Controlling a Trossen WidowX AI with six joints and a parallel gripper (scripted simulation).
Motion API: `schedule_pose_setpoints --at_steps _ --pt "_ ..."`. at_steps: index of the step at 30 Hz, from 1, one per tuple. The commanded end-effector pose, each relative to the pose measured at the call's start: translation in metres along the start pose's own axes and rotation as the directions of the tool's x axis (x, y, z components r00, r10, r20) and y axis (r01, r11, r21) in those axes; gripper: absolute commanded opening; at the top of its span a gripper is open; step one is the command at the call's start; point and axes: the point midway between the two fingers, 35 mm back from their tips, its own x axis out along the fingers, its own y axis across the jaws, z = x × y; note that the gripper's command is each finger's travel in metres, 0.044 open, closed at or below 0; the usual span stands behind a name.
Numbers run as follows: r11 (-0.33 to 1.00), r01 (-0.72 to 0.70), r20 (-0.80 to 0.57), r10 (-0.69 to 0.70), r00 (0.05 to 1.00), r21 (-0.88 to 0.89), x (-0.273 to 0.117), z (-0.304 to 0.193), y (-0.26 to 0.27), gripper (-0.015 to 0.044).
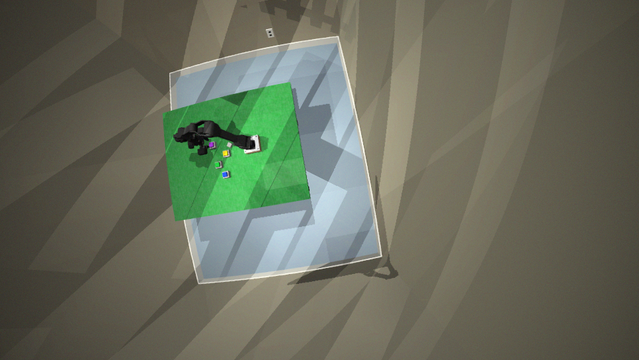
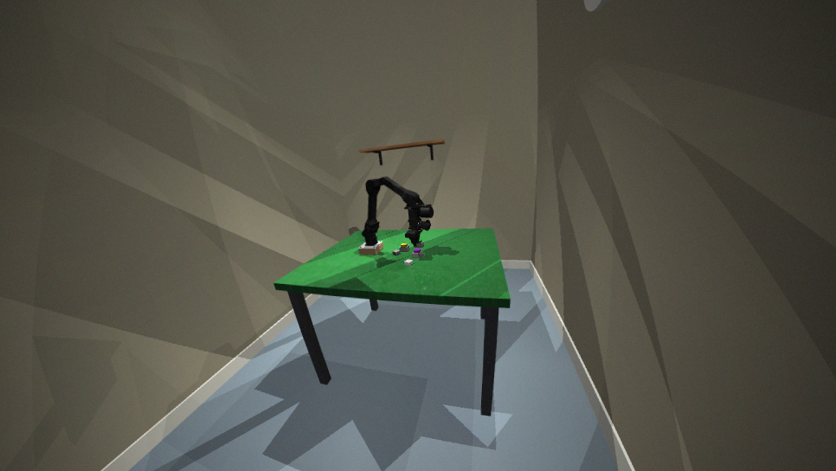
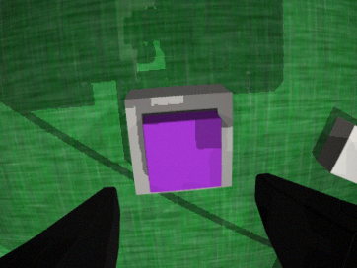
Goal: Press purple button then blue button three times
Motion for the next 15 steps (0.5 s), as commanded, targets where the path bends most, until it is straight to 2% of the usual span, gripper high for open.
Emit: schedule_pose_setpoints --at_steps 1,15 --pt "1.000 0.007 0.008 -0.007 1.000 -0.006 0.0031 0.0005 -0.0010 0.0033" --pt "1.000 0.007 0.008 -0.007 1.000 -0.006 0.0055 0.0006 -0.0010 0.0020"
